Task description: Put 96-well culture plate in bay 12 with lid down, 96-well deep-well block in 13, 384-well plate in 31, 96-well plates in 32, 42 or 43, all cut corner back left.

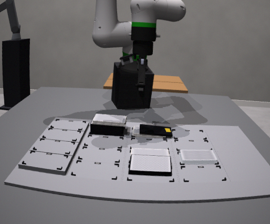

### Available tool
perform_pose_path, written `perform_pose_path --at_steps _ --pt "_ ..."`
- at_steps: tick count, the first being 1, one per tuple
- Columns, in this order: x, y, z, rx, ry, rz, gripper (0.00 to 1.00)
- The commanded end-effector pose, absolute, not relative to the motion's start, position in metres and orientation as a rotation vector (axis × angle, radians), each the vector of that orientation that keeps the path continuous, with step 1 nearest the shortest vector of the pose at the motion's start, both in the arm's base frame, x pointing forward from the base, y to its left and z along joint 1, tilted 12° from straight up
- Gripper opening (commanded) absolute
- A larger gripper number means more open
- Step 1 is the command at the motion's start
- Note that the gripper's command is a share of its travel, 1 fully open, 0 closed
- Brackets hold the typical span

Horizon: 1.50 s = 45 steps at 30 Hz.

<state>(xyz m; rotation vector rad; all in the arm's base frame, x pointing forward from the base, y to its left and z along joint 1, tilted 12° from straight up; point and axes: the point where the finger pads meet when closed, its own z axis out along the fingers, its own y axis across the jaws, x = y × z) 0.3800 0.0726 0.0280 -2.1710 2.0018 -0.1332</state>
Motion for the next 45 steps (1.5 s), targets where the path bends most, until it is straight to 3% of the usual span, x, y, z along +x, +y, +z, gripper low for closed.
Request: perform_pose_path --at_steps 1,33,45 --pt "0.38 0.073 0.029 -2.17 2.001 -0.134 1.0" --pt "0.38 0.073 0.029 -2.17 2.001 -0.134 1.0" --pt "0.385 0.025 0.026 -2.17 2.001 -0.134 1.0"
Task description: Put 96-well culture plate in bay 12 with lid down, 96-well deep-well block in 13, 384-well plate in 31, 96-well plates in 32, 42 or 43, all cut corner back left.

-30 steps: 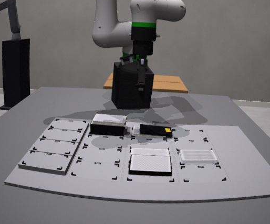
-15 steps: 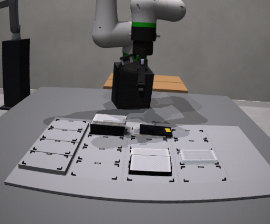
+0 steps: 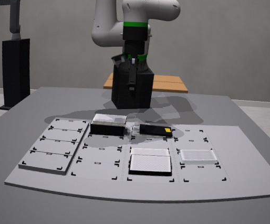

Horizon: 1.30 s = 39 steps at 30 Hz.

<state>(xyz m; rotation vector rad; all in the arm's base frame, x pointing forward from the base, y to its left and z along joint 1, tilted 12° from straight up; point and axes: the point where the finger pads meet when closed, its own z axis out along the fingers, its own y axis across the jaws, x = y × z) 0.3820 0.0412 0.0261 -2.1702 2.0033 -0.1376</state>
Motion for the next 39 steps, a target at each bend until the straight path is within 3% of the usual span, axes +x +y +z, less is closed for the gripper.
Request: perform_pose_path --at_steps 1,39 --pt "0.385 0.025 0.026 -2.17 2.001 -0.134 1.0" --pt "0.395 -0.091 0.019 -2.171 2.001 -0.135 1.0"
